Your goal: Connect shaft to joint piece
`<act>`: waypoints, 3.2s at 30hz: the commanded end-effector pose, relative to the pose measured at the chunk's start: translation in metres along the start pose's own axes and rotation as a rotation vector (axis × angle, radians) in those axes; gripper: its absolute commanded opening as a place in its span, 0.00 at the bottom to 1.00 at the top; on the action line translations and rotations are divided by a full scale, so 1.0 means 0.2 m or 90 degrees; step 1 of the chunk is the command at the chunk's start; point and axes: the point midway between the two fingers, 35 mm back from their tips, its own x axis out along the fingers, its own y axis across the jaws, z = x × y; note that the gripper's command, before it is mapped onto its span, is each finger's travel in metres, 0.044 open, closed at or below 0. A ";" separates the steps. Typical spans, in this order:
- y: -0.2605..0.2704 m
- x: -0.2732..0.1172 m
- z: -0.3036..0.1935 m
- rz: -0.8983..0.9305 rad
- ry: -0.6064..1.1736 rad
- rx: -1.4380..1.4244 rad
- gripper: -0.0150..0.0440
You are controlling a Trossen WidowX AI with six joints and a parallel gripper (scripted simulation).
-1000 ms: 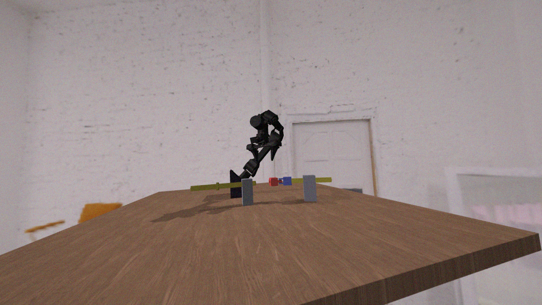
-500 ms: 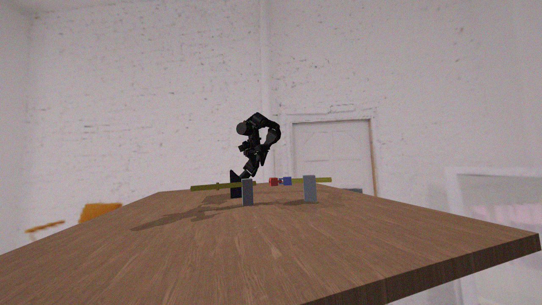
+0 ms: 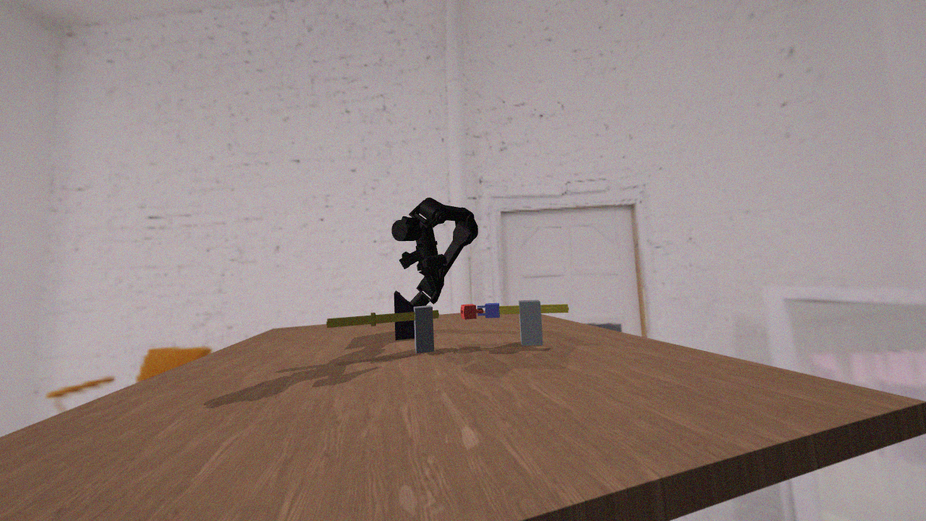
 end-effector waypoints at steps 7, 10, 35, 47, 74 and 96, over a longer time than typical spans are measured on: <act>0.02 -0.02 0.10 -0.001 -0.007 -0.089 1.00; 0.03 -0.04 0.17 -0.002 -0.015 -0.155 1.00; 0.04 -0.15 0.78 -0.045 -0.068 -0.697 1.00; -0.02 -0.18 1.09 -0.086 -0.080 -0.955 1.00; -0.03 -0.05 1.16 -0.028 -0.116 -0.609 1.00; -0.04 0.11 1.19 0.059 -0.117 -0.136 1.00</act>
